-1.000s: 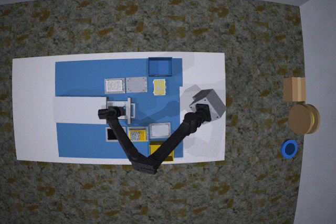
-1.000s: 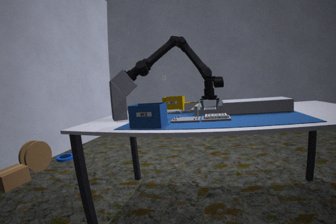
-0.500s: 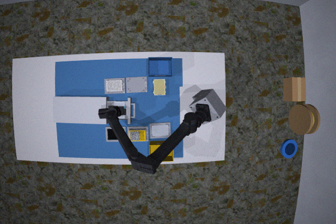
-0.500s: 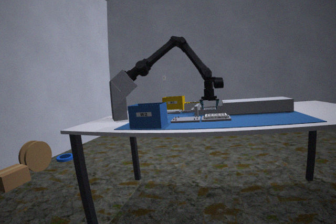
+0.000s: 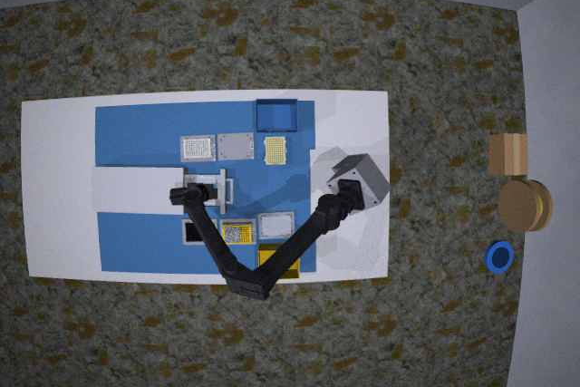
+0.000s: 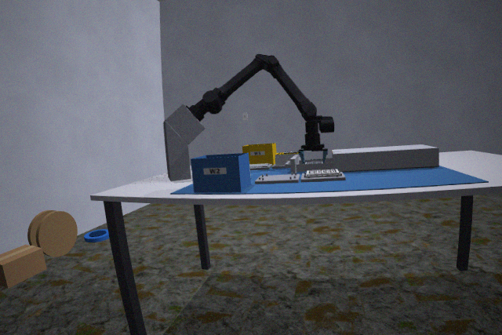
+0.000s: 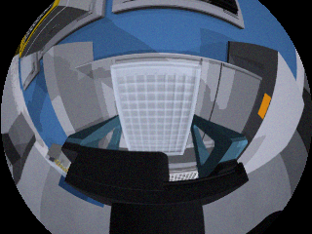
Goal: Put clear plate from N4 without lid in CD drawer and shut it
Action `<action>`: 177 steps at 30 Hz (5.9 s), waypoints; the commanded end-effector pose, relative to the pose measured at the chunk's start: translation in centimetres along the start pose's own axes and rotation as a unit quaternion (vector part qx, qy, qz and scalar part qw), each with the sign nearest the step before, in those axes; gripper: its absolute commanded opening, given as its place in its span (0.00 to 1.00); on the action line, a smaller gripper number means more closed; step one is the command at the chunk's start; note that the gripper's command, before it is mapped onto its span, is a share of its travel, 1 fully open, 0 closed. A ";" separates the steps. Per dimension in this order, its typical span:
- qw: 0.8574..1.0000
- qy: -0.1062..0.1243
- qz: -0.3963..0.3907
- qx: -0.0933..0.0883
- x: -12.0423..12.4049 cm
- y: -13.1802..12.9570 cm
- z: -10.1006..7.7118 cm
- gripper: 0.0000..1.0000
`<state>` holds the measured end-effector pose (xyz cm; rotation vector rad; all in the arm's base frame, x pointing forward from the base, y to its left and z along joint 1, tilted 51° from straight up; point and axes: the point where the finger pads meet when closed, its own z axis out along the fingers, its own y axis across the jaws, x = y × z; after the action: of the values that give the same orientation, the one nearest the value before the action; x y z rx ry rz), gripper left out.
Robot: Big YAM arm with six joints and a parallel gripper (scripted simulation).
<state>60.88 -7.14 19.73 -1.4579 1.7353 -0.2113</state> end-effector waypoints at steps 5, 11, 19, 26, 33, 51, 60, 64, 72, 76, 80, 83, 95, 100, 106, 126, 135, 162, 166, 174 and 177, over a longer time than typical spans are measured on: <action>1.000 -0.006 -0.016 0.026 -1.7 -2.8 -0.7 0.00; 1.000 -0.002 -0.011 0.023 -0.9 -2.6 -0.3 0.00; 1.000 -0.004 -0.009 0.017 -1.1 -2.2 0.6 0.00; 1.000 -0.004 -0.009 0.017 -1.1 -2.2 0.6 0.00; 1.000 -0.004 -0.009 0.017 -1.1 -2.2 0.6 0.00; 1.000 -0.004 -0.009 0.017 -1.2 -2.2 0.6 0.00; 1.000 -0.004 -0.010 0.017 -1.2 -2.2 0.6 0.00; 1.000 -0.004 -0.009 0.017 -1.2 -2.2 0.6 0.00; 1.000 -0.004 -0.009 0.017 -1.3 -2.2 0.6 0.00; 1.000 -0.004 -0.010 0.017 -1.3 -2.2 0.6 0.00; 1.000 -0.004 -0.010 0.018 -1.3 -2.2 0.6 0.00; 1.000 -0.004 -0.010 0.018 -1.3 -2.2 0.6 0.00; 1.000 -0.005 -0.011 0.019 -1.4 -2.3 0.5 0.00; 1.000 -0.005 -0.011 0.019 -1.5 -2.3 0.4 0.00; 1.000 -0.005 -0.011 0.020 -1.5 -2.4 0.4 0.00; 1.000 -0.005 -0.012 0.021 -1.7 -2.5 0.2 0.00; 1.000 -0.005 -0.012 0.022 -1.7 -2.5 0.2 0.00; 1.000 -0.004 -0.010 0.014 -1.4 -2.6 0.6 1.00; 1.000 -0.004 -0.010 0.014 -1.4 -2.6 0.6 1.00; 1.000 -0.004 -0.010 0.014 -1.4 -2.6 0.6 1.00; 1.000 -0.004 -0.010 0.014 -1.4 -2.6 0.6 1.00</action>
<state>61.52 -7.15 20.00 -1.4517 1.7415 -0.2149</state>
